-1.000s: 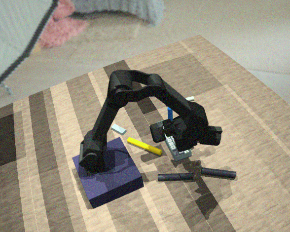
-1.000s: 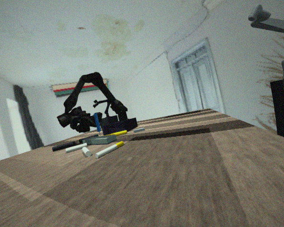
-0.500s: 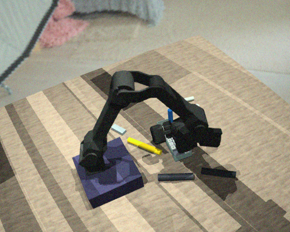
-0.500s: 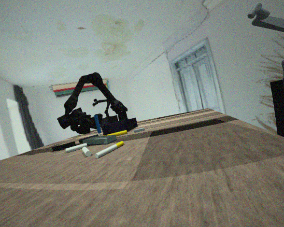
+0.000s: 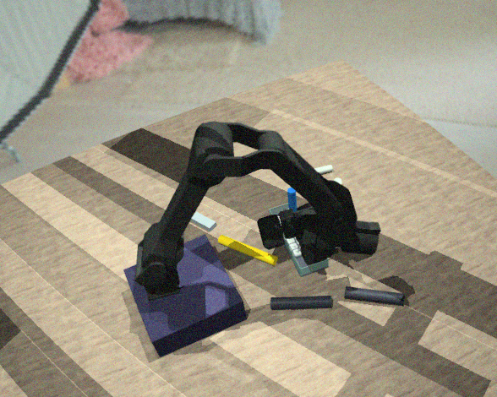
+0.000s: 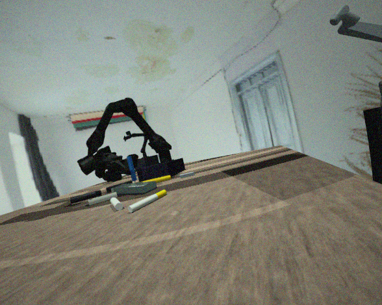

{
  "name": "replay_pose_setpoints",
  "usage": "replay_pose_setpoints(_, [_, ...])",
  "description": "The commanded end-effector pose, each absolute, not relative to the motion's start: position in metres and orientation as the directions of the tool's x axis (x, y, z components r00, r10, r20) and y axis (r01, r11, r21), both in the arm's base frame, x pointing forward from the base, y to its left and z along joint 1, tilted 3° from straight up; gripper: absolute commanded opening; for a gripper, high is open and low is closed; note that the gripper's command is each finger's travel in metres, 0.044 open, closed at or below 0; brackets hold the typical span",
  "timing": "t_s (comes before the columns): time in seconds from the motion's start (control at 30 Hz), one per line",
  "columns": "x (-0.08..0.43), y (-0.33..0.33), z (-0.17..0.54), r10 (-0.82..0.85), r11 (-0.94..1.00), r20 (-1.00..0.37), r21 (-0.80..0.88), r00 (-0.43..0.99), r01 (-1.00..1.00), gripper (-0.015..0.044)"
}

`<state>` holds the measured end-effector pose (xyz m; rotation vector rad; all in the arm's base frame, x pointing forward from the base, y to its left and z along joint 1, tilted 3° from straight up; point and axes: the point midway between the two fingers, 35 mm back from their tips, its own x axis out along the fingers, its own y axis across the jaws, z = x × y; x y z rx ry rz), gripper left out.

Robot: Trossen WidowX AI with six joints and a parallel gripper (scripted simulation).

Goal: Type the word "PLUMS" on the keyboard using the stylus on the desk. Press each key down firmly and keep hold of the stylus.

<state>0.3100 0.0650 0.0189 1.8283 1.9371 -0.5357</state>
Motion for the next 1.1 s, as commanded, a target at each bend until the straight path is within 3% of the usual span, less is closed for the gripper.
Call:
replay_pose_setpoints(0.0, [0.31, 0.065, 0.017, 0.838, 0.061, -0.544, 0.011, -0.045, 0.998, 0.0081])
replay_pose_setpoints(0.97, [0.309, 0.067, 0.05, 0.836, 0.065, -0.546, 0.009, -0.049, 0.998, 0.0084])
replay_pose_setpoints(1.07, [0.309, 0.067, 0.05, 0.836, 0.065, -0.546, 0.009, -0.049, 0.998, 0.0064])
